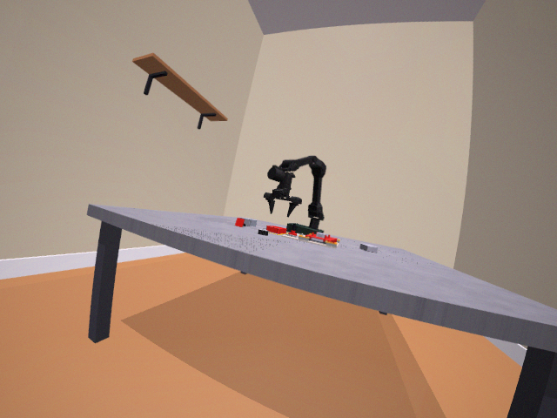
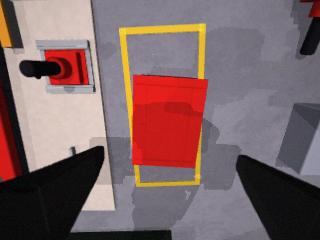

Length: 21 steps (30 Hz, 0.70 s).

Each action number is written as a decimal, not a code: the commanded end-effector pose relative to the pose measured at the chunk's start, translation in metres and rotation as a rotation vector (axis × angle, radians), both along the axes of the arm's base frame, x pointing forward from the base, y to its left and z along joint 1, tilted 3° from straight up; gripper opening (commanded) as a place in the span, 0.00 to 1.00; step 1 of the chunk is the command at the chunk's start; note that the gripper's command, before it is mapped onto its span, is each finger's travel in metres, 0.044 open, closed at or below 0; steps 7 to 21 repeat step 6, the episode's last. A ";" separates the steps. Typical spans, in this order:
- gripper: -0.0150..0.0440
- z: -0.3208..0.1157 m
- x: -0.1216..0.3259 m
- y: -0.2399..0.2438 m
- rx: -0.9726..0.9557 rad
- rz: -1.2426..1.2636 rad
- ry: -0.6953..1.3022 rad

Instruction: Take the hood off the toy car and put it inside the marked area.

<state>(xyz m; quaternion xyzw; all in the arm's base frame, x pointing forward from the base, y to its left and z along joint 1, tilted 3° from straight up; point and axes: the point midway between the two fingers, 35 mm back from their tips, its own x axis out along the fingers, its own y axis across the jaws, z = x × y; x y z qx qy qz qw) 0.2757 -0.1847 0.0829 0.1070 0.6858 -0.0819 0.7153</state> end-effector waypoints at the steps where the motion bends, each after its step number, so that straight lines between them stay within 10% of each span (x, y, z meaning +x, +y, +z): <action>1: 1.00 0.001 0.000 0.001 0.004 0.004 -0.003; 21: 1.00 0.001 0.000 0.001 0.004 0.004 -0.003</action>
